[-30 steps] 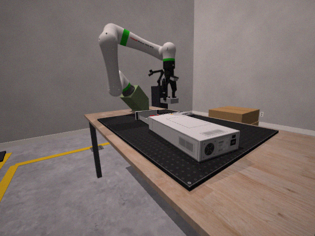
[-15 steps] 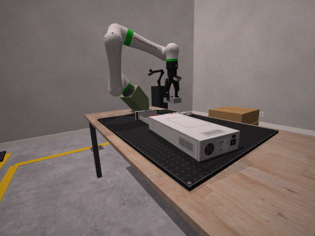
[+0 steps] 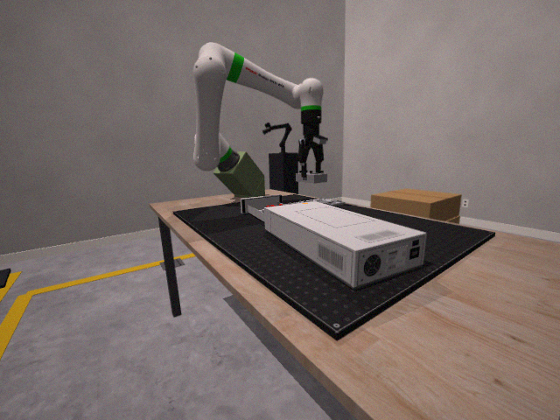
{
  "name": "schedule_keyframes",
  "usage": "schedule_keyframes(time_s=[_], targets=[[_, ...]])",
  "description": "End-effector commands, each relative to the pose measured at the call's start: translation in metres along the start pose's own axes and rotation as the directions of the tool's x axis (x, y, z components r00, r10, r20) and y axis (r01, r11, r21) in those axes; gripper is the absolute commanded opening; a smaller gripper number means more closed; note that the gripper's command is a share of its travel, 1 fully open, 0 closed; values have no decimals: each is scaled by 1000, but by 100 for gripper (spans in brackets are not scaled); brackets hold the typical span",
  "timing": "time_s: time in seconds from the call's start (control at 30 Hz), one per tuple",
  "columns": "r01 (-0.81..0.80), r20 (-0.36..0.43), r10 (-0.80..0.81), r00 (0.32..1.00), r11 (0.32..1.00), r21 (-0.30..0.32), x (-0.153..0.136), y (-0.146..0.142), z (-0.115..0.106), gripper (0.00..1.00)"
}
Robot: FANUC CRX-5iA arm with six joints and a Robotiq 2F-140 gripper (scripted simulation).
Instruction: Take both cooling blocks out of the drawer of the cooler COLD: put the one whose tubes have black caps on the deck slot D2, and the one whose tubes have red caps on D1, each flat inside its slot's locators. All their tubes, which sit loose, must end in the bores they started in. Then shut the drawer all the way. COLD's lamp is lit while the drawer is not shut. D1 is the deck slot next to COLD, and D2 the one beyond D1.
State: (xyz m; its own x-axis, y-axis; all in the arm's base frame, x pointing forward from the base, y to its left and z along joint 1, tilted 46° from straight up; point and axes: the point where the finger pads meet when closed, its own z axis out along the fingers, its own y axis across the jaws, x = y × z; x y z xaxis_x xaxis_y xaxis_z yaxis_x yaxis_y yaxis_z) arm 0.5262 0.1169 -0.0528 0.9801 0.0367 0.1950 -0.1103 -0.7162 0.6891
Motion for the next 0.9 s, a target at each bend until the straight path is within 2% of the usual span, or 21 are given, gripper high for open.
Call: schedule_keyframes(time_s=[0.0,0.87], targets=[[0,-2,0,1000,1000,1,0,-11,-1,10],[0,-2,0,1000,1000,1,-4,-72,-1,10]])
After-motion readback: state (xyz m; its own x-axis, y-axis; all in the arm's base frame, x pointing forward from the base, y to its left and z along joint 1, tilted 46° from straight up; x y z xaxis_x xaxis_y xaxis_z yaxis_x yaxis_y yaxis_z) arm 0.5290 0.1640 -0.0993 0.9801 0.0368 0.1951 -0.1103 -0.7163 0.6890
